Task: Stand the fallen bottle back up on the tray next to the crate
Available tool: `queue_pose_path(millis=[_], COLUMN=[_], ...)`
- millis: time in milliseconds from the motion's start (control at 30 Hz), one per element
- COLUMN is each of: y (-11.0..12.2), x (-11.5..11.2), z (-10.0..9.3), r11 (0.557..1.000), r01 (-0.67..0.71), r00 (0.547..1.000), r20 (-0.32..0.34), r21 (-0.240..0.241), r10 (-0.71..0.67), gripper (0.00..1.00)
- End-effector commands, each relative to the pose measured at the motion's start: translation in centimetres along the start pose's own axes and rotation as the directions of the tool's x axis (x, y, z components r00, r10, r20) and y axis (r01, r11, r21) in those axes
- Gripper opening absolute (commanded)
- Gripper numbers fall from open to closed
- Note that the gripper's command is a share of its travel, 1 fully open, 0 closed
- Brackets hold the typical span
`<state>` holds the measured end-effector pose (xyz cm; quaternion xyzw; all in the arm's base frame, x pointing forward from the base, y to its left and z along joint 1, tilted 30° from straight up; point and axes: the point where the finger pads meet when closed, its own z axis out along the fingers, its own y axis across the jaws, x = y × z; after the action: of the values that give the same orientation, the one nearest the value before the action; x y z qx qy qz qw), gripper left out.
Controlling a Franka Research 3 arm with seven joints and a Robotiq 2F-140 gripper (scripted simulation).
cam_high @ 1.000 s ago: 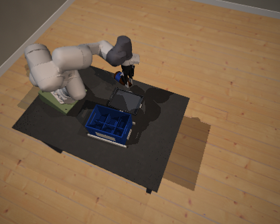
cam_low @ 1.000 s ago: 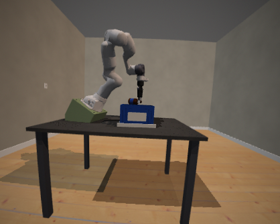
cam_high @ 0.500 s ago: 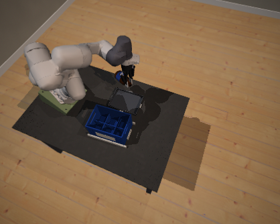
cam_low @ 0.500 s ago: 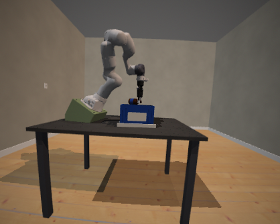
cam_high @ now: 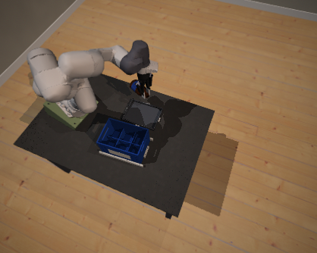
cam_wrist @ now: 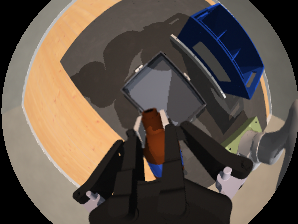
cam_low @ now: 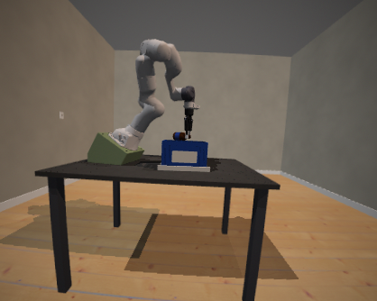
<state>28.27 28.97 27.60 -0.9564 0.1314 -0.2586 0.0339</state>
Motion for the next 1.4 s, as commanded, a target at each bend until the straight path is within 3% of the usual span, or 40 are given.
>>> queue_pose_path(millis=[0, 533, 1000, 1367], y=[-0.16, -0.16, -0.16, -0.16], x=[-0.07, -0.07, -0.07, -0.07], z=[-0.11, -0.11, -0.11, -0.11], r11=[1.000, 1.000, 0.984, 0.976], r01=[-0.010, -0.022, -0.175, -0.219], r00=[1.000, 1.000, 0.984, 0.976], r20=[0.000, 0.000, 0.001, 0.001], r21=[0.005, 0.005, 0.005, 0.005], r10=[0.010, 0.022, 0.175, 0.219], gripper=[0.00, 0.00, 0.00, 0.00])
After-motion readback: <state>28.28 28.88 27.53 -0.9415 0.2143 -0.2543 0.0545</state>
